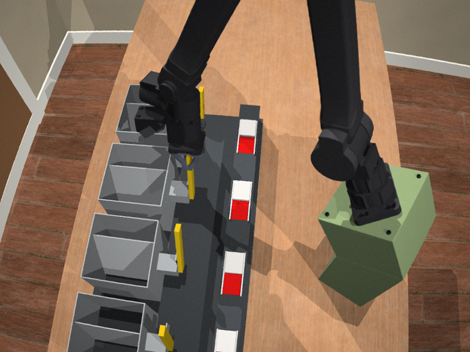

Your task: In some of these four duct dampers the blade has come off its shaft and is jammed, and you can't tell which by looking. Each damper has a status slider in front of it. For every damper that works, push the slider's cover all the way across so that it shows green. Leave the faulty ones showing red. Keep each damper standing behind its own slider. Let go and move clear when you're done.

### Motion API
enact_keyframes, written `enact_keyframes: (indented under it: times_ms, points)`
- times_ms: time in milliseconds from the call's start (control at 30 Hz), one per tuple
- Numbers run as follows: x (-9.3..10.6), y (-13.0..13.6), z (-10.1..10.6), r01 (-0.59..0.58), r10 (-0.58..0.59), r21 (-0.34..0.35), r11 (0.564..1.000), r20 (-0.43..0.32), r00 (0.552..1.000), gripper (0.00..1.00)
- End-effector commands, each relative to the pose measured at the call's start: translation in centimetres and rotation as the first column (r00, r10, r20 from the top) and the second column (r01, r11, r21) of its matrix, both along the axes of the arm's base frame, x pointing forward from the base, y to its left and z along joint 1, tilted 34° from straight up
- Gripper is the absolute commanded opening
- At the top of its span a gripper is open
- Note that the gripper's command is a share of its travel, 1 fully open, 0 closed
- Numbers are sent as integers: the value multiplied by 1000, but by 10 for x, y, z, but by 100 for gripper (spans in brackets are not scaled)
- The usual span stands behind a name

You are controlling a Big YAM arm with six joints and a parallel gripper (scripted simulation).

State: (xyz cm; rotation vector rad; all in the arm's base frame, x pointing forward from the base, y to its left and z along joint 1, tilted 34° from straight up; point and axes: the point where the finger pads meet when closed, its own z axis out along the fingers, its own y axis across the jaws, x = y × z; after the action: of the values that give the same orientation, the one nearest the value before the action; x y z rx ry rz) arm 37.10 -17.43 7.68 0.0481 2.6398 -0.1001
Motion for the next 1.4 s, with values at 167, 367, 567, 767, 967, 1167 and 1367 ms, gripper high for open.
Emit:
enact_keyframes:
  times_ms: [167,367,567,767,967,1167,1367]
  points:
    - [1,10,-6,26,-26,-32,999,7,1000,17]
    - [1,14,-10,42,-42,-58,997,-1,999,17]
    - [1,16,-12,50,-51,-72,996,-6,999,17]
    - [1,17,-12,52,-52,-75,996,-5,999,17]
    - [1,17,-12,52,-53,-75,996,-5,999,17]
    - [1,17,-12,52,-53,-75,996,-5,999,17]
    - [1,17,-12,52,-53,-75,996,-5,999,17]
